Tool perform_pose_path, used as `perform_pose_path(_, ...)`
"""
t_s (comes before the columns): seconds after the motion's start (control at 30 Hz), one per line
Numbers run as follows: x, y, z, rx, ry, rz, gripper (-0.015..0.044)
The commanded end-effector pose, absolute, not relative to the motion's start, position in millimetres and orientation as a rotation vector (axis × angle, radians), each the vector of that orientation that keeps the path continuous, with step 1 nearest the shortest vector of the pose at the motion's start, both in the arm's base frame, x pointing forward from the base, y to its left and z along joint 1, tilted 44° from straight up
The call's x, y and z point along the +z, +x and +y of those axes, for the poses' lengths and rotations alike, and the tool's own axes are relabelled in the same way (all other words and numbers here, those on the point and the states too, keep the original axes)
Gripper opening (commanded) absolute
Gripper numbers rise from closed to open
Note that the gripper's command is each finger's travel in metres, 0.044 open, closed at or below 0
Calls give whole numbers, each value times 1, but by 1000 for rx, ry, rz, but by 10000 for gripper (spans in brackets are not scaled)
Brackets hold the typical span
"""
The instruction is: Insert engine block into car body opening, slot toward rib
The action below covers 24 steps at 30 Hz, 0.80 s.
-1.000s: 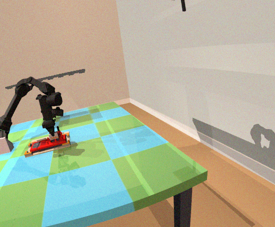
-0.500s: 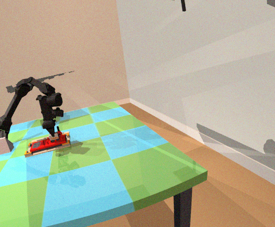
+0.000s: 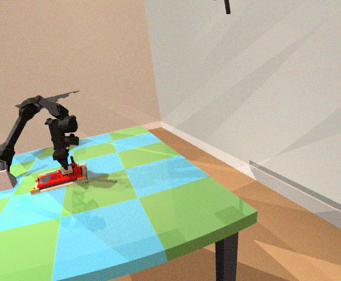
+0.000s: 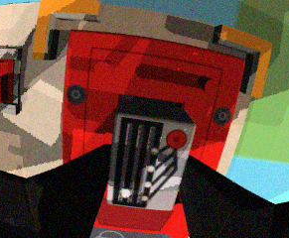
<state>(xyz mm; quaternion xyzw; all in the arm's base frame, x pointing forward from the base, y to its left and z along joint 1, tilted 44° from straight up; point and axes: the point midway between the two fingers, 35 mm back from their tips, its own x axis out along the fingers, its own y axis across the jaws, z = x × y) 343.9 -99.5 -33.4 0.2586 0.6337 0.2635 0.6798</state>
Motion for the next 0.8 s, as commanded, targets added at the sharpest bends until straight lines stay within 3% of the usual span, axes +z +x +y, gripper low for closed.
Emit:
perform_pose_path(0.0, -34, 344, -99, 590, 585, 1420, 159)
perform_pose_path(0.77, -37, 345, -96, 589, 586, 1421, 159)
